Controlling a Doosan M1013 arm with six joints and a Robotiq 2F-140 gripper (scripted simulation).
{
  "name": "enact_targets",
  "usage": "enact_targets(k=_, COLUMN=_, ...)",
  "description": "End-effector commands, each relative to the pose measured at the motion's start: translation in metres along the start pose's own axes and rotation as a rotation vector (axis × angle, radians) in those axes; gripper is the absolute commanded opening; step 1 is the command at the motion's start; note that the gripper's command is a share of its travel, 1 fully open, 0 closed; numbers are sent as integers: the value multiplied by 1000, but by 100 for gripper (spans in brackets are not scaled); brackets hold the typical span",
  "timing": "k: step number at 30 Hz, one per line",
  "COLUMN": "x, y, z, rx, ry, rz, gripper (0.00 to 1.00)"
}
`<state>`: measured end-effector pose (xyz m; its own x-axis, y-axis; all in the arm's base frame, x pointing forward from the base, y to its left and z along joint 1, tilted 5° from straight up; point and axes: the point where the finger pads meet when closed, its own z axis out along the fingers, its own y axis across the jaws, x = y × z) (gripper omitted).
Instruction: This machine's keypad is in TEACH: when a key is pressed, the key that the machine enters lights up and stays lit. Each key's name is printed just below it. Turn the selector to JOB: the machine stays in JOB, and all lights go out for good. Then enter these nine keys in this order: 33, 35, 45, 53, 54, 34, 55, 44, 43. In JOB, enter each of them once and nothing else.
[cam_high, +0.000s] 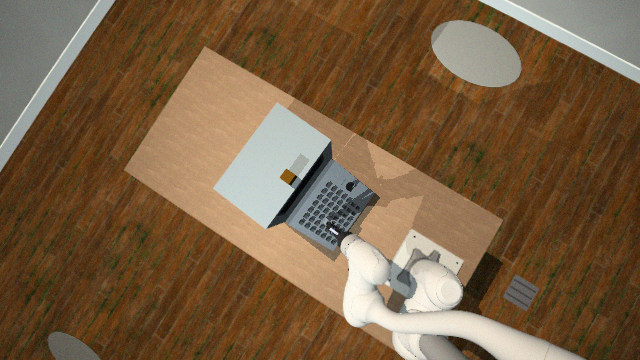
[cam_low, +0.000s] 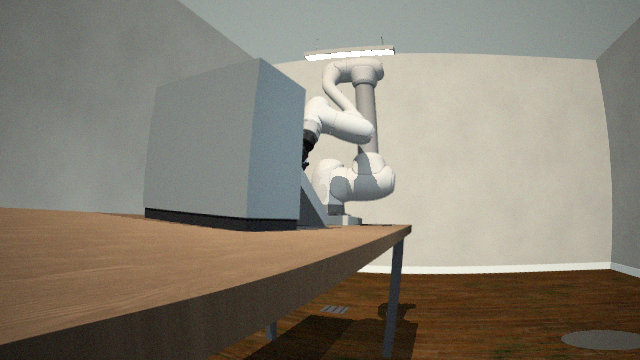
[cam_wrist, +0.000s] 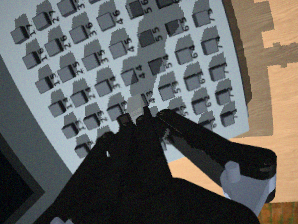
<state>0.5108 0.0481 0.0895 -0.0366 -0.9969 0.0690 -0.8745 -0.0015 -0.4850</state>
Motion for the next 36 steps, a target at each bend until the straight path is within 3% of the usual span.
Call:
enact_targets(k=1, x=2, y=4, z=2, rx=-5, ry=3, rz=4, gripper=0)
enact_targets(k=25, x=2, y=4, z=1, rx=-5, ry=3, rz=4, gripper=0)
enact_targets(k=36, x=2, y=4, z=-12, rx=-5, ry=3, rz=4, gripper=0)
